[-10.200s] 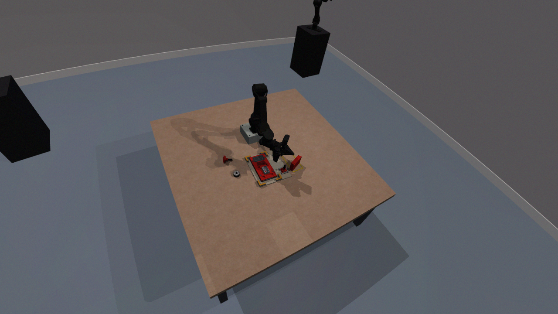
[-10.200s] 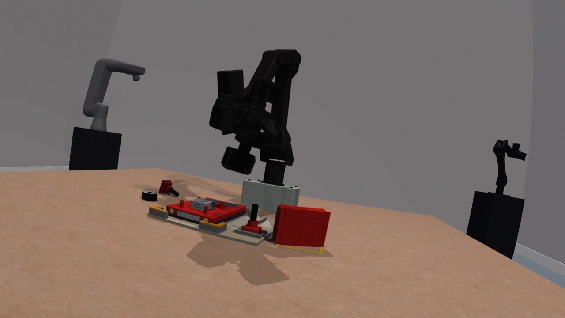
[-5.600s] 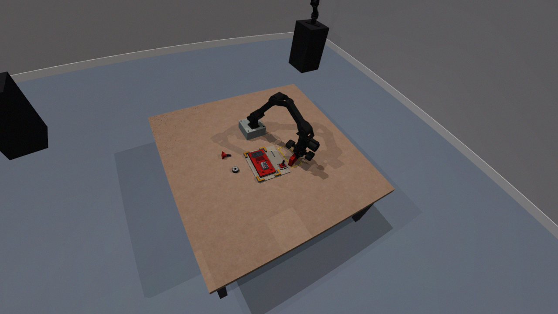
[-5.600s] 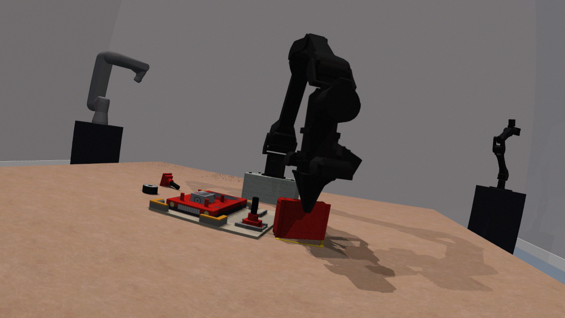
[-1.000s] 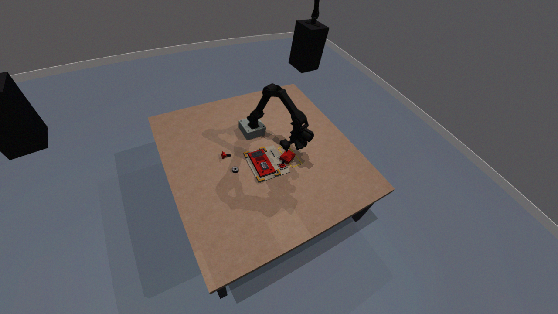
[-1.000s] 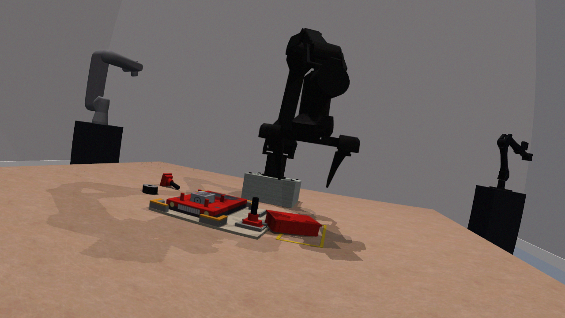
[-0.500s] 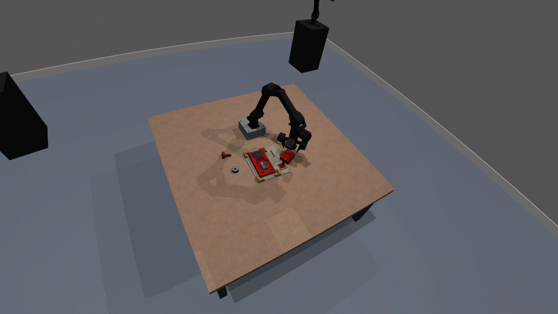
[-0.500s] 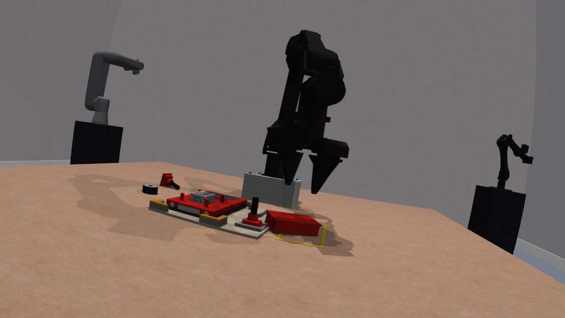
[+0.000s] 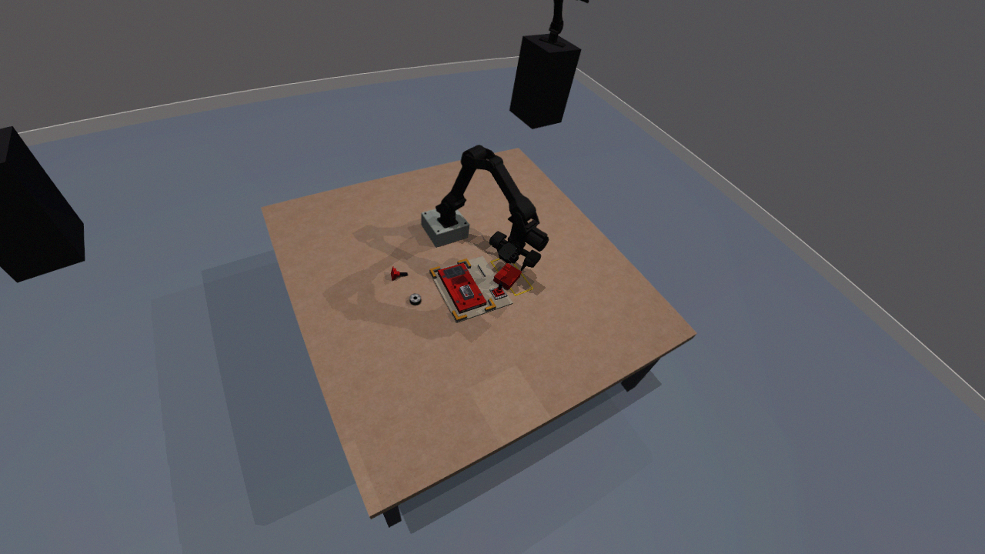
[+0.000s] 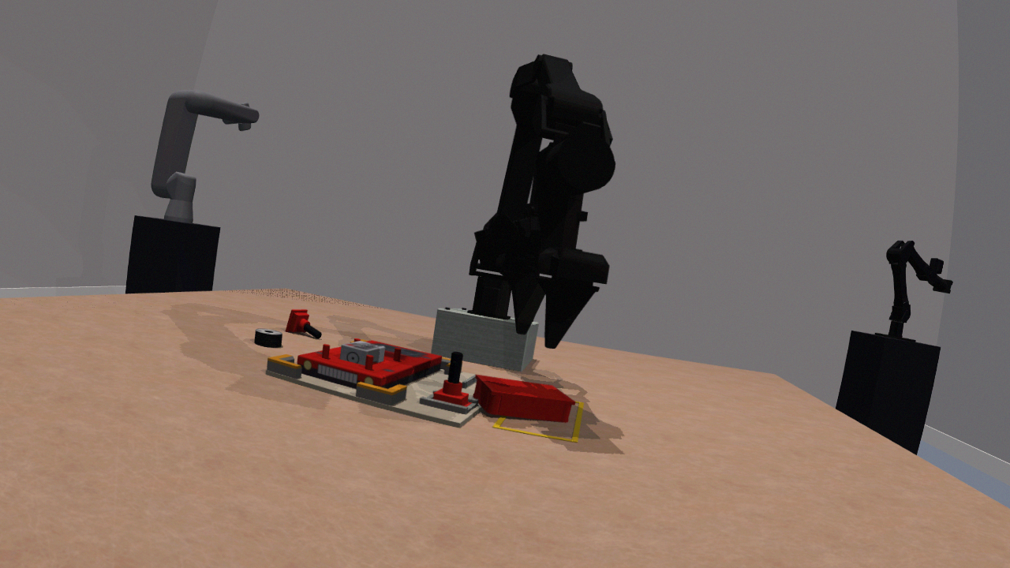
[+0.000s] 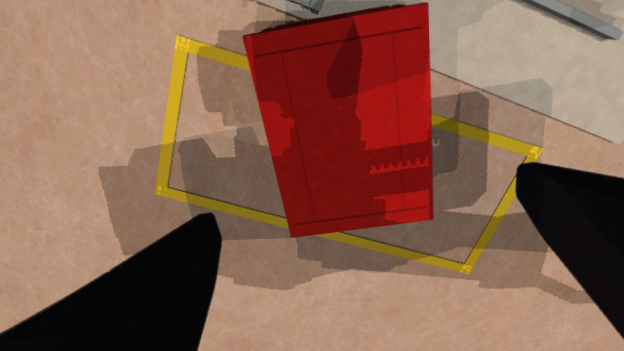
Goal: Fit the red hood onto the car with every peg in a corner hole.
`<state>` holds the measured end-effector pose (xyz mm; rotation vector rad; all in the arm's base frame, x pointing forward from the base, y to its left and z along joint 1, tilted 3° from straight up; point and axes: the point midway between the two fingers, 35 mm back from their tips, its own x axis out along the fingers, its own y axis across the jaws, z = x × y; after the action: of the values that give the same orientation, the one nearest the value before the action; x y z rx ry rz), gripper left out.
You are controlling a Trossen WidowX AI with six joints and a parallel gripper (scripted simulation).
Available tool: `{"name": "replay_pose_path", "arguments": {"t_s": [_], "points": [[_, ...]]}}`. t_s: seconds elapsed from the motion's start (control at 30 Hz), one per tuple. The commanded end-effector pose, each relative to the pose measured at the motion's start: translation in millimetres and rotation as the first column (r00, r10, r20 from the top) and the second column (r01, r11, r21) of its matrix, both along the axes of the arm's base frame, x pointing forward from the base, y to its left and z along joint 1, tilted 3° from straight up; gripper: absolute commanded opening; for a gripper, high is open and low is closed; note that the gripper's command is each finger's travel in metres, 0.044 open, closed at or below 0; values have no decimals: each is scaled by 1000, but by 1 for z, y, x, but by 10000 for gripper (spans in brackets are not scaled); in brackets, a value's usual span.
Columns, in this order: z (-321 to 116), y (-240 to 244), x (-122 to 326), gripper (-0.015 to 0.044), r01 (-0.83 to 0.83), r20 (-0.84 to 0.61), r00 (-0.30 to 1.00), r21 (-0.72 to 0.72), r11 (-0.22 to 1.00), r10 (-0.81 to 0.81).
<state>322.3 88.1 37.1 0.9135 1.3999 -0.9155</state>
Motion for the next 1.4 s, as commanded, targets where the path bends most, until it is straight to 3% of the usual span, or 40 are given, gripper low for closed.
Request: {"name": "replay_pose_path", "arguments": {"t_s": [0.0,1.37], "points": [[-3,-1,0,440,5,-1,1000,-5,1000,-5],[-28,-2,0,440,5,-1,1000,-5,1000,-5]]}}
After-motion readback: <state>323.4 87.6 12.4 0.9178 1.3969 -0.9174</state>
